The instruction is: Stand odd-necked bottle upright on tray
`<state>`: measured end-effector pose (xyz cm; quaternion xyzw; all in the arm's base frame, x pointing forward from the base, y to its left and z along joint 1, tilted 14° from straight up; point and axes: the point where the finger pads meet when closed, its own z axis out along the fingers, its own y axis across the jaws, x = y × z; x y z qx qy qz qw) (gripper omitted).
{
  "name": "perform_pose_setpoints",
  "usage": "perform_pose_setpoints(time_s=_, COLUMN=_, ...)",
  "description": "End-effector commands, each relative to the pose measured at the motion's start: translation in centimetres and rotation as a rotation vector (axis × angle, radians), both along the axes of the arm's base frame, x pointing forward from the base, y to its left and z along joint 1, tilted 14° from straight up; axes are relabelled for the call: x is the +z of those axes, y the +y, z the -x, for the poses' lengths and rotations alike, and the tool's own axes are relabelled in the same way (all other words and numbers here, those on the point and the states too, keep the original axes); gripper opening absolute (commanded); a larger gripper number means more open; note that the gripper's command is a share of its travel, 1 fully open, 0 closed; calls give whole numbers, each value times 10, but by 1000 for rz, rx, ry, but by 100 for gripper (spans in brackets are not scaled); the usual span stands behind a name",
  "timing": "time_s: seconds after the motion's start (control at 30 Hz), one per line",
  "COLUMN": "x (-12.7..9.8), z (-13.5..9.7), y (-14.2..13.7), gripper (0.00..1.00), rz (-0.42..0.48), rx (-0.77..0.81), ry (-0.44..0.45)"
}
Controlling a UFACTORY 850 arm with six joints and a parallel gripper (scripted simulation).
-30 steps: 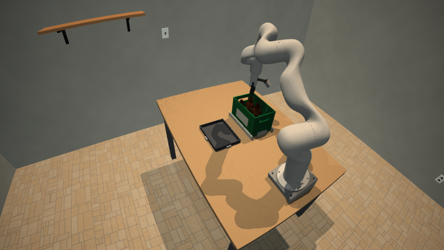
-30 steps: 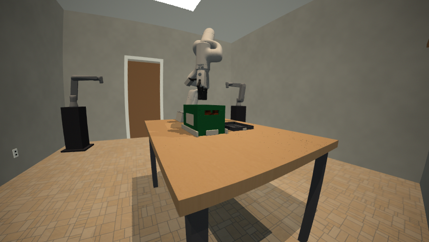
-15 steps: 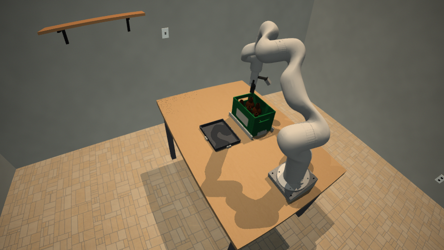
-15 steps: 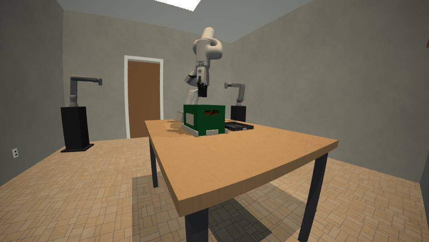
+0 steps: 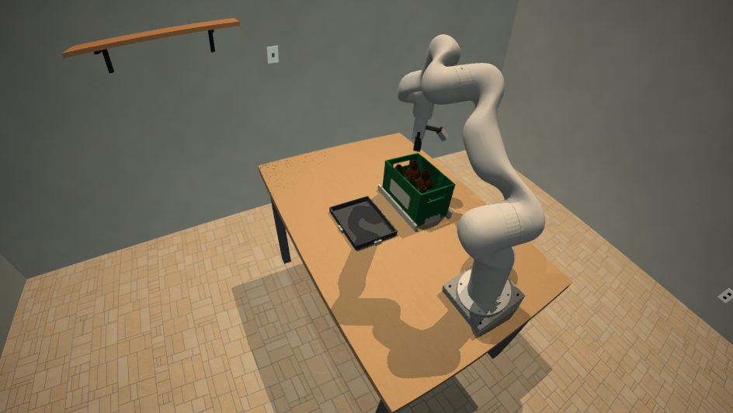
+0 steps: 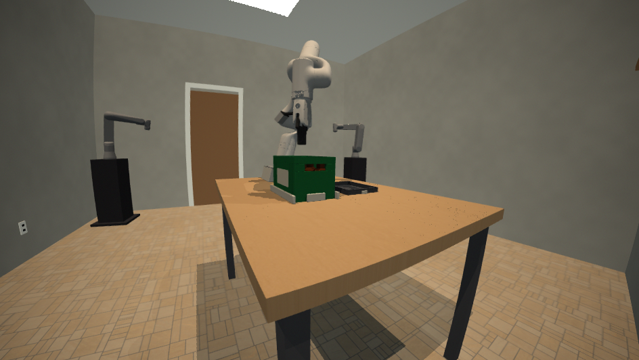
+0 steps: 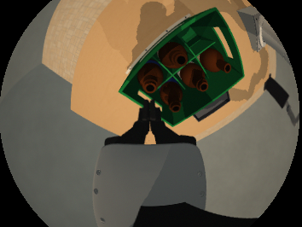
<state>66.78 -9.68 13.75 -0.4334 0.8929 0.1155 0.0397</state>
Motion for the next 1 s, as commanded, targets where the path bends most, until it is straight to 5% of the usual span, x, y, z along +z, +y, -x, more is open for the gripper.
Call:
perform_pose_setpoints(time_s=0.0, x=1, z=-1, y=0, gripper=0, rz=1, rx=0, ry=-2)
perform_pose_setpoints(time_s=0.6, x=1, z=-1, y=1, gripper=0, rz=1, rx=0, ry=-2)
perform_pose_setpoints(time_s=0.87, x=21, z=10, y=76, gripper=0, rz=1, rx=0, ry=-3)
perform_pose_setpoints(time_s=0.97, x=22, z=12, y=83, gripper=0, rz=1, rx=0, ry=-2)
